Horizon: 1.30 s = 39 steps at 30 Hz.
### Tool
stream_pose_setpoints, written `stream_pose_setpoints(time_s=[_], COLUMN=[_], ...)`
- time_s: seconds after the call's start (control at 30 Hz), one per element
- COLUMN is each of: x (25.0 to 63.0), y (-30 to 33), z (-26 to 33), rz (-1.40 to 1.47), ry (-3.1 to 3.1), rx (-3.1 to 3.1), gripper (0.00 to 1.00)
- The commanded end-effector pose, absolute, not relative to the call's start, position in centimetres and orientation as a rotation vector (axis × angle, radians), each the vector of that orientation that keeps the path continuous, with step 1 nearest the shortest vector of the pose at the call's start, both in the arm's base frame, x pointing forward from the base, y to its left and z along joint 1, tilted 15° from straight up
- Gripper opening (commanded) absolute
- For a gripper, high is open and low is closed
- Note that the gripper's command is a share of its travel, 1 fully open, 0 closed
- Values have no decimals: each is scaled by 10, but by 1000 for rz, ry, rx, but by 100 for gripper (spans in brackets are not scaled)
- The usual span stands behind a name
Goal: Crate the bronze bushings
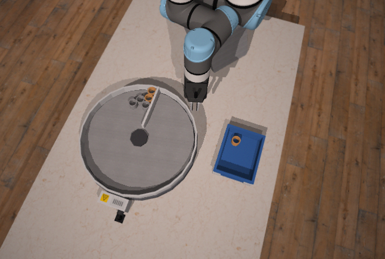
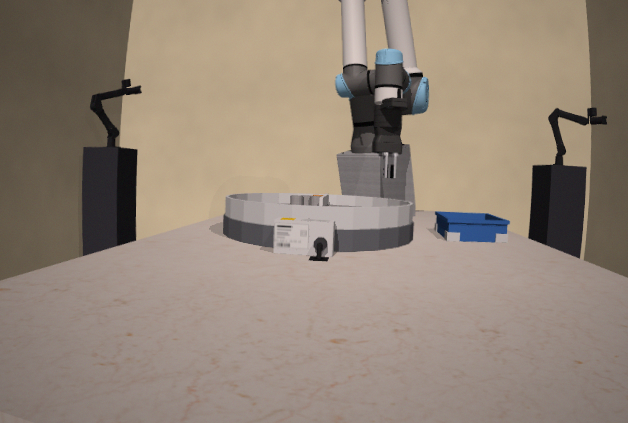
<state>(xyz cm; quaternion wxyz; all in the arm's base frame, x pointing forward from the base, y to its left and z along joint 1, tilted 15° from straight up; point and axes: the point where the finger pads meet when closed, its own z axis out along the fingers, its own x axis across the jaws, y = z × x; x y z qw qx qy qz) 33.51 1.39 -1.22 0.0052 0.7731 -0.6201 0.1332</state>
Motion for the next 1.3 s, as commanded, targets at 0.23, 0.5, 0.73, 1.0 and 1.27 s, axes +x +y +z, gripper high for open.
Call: stream_pose_setpoints(time_s=[0.23, 0.5, 0.73, 1.0, 1.27], x=[323, 323, 323, 323, 323], y=[-34, -34, -35, -35, -35], z=[-7, -7, -7, -7, -7], rz=[417, 417, 417, 417, 417], ry=[-1941, -1941, -1941, -1941, -1941], rx=[2422, 2422, 2422, 2422, 2423], gripper=[40, 40, 40, 40, 40])
